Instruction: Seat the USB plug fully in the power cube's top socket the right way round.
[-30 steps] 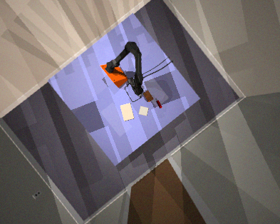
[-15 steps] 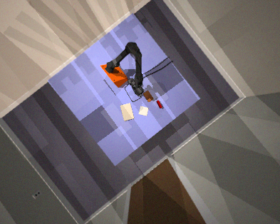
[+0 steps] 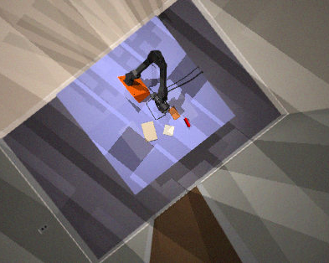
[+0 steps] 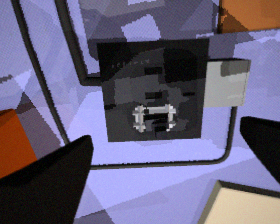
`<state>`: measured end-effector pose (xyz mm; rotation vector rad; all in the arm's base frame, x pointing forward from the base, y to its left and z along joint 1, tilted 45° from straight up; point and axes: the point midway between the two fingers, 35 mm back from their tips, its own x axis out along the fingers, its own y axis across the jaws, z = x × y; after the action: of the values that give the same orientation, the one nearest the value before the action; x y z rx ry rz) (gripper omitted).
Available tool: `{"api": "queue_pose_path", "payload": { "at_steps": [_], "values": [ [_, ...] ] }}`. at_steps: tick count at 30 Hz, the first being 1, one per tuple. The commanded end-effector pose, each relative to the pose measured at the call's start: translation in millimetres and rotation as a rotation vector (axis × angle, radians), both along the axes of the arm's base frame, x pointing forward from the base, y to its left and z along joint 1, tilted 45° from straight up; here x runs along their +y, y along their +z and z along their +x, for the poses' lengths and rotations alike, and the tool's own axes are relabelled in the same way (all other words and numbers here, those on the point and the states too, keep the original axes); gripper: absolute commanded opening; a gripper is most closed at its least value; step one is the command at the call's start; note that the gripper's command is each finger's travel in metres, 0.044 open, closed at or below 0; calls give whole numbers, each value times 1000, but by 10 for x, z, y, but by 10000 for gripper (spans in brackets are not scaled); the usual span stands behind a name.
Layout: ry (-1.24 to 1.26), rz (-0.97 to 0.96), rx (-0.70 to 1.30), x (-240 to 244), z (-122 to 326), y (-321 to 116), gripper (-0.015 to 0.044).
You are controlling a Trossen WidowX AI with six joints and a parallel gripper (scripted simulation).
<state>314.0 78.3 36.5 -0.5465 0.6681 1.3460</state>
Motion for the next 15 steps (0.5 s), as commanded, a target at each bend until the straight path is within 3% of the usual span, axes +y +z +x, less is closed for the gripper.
{"api": "queue_pose_path", "payload": {
  "at_steps": [1, 3, 15],
  "values": [
    [2, 6, 7, 28, -19, -17, 440],
    [2, 6, 7, 28, -19, -17, 440],
    [1, 0, 2, 8, -6, -9, 125]
  ]
}}
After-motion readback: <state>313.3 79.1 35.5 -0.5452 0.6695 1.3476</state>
